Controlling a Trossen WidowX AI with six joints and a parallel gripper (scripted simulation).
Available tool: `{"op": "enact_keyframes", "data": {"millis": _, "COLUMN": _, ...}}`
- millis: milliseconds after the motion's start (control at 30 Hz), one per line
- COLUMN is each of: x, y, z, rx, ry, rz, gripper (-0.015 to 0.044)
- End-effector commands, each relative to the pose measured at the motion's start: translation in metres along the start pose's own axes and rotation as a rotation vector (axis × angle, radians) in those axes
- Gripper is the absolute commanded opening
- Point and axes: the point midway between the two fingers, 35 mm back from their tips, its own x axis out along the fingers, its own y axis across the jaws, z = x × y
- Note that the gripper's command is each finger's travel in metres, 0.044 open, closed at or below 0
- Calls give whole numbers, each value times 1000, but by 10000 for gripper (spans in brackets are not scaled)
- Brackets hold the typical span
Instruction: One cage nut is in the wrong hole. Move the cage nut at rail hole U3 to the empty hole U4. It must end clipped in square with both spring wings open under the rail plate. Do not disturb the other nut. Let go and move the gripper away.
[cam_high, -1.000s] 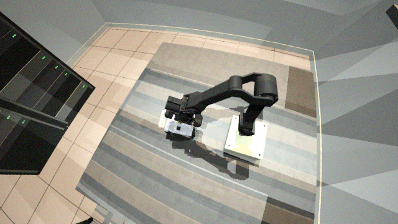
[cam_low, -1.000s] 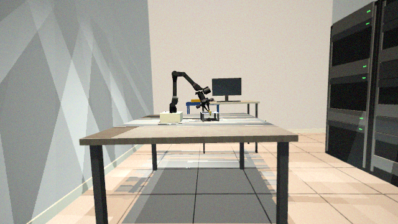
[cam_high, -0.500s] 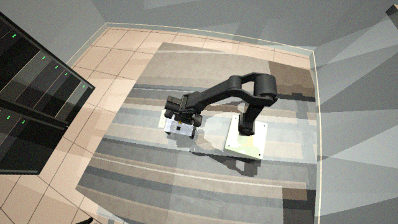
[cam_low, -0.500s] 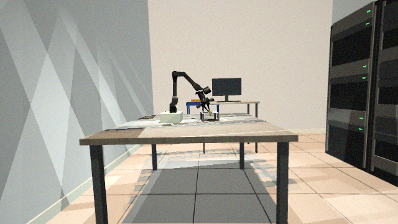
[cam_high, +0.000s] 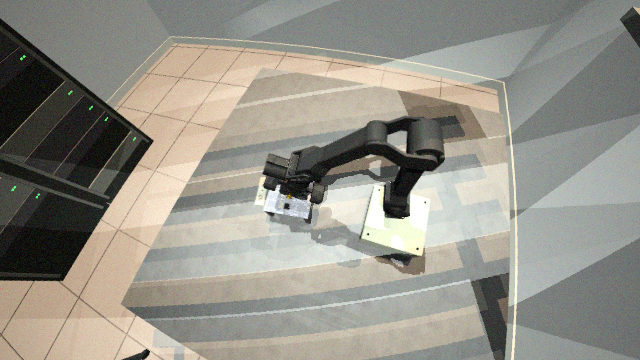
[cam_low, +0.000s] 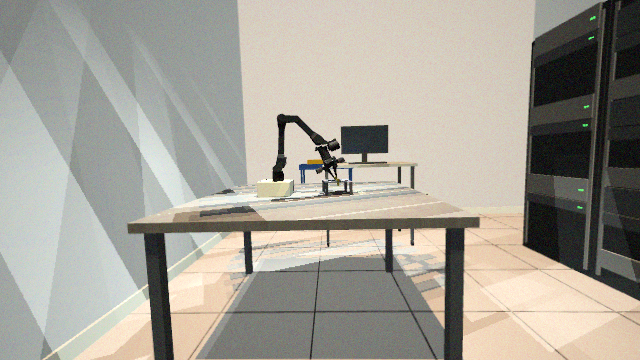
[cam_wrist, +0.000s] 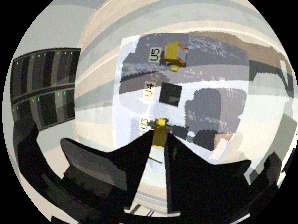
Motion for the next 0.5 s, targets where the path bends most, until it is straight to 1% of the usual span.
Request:
{"op": "enact_keyframes", "data": {"millis": 0, "x": -1, "y": 2, "z": 0, "rx": 2, "ry": 1, "rz": 2, "gripper": 38}}
{"op": "enact_keyframes", "data": {"millis": 467, "x": -1, "y": 3, "z": 0, "rx": 2, "ry": 1, "rz": -11, "gripper": 38}}
